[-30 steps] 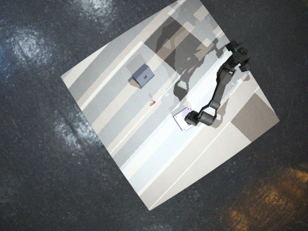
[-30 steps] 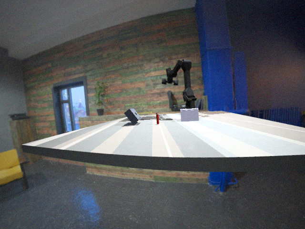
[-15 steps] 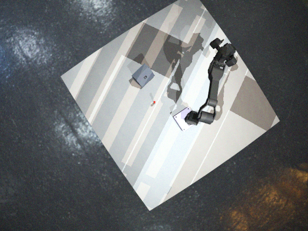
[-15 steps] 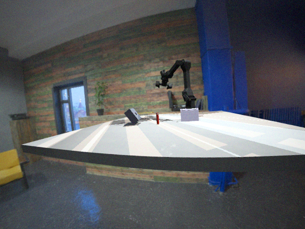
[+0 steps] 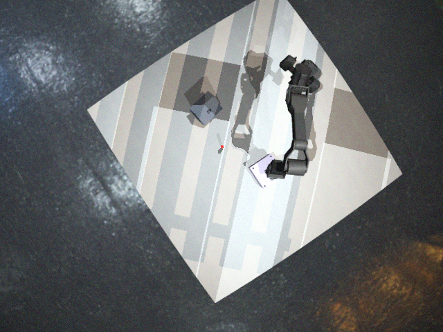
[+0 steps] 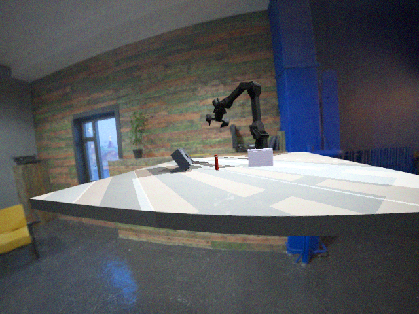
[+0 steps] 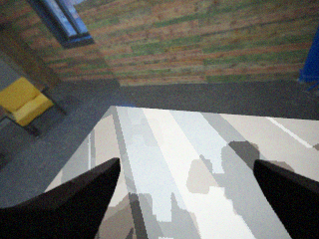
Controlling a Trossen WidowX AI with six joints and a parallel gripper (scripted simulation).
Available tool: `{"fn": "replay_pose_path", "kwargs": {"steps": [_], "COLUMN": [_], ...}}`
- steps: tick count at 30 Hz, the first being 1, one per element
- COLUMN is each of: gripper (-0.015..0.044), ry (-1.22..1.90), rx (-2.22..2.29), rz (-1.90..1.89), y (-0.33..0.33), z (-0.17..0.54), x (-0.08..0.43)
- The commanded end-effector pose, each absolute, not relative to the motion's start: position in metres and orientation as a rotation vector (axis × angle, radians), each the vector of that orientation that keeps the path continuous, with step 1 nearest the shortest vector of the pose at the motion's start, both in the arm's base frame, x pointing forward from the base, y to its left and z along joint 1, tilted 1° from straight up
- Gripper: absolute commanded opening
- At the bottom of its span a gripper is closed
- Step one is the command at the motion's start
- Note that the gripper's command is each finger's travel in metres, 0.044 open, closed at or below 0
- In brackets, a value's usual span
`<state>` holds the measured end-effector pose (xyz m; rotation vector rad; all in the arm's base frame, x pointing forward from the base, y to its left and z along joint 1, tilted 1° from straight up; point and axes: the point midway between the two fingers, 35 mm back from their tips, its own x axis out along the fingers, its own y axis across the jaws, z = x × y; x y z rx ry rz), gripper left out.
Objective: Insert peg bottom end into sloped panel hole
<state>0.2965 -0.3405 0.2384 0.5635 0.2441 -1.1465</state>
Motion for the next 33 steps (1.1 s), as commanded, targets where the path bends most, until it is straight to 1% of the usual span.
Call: {"fn": "replay_pose_path", "kwargs": {"steps": [1, 17, 33], "gripper": [0.0440, 0.0440, 0.0440], "ry": [0.290, 0.472, 0.676], "rx": [0.594, 0.684, 0.742], "rz": [-1.102, -0.934, -0.793], "y": [-0.323, -0.241, -0.152], "z": [0.226, 0.185, 0.147], "x": [0.311, 0.357, 0.378]}}
